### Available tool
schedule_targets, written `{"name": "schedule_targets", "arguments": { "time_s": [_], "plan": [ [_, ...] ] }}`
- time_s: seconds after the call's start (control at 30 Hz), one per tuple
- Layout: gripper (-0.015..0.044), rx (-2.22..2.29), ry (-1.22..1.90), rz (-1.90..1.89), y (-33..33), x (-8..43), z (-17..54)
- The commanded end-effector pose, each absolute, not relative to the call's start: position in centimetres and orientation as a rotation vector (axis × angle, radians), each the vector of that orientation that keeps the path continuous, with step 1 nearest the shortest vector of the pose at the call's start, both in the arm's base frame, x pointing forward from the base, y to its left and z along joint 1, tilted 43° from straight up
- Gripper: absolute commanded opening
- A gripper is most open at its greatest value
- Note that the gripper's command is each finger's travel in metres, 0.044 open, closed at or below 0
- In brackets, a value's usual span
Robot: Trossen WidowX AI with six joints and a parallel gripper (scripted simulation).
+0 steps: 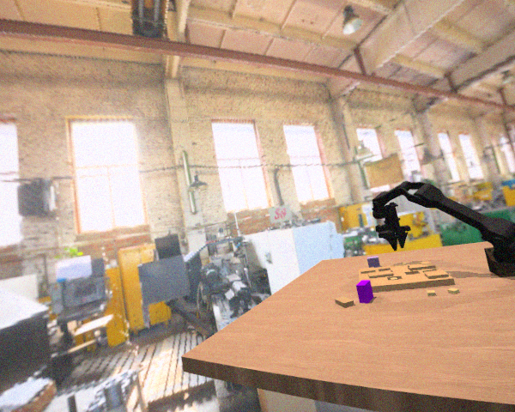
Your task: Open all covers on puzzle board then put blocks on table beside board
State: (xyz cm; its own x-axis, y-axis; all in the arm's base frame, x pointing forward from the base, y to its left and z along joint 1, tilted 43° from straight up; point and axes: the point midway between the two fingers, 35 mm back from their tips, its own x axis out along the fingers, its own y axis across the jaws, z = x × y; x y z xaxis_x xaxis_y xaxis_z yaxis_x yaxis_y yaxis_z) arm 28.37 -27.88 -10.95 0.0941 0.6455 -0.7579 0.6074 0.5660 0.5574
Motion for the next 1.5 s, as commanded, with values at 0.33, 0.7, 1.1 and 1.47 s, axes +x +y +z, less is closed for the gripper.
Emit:
{"name": "schedule_targets", "arguments": {
  "time_s": [0.33,0.7,1.1,1.47],
  "plan": [
    [0.0000,0.906,1.521,0.193,-23.3,32.8,-4.8],
    [0.0000,0.770,1.483,0.317,-18.7,34.8,-0.7],
    [0.0000,0.632,1.425,0.458,-13.2,35.9,3.6],
    [0.0000,0.739,1.458,0.388,-9.6,35.8,6.0]
  ]
}}
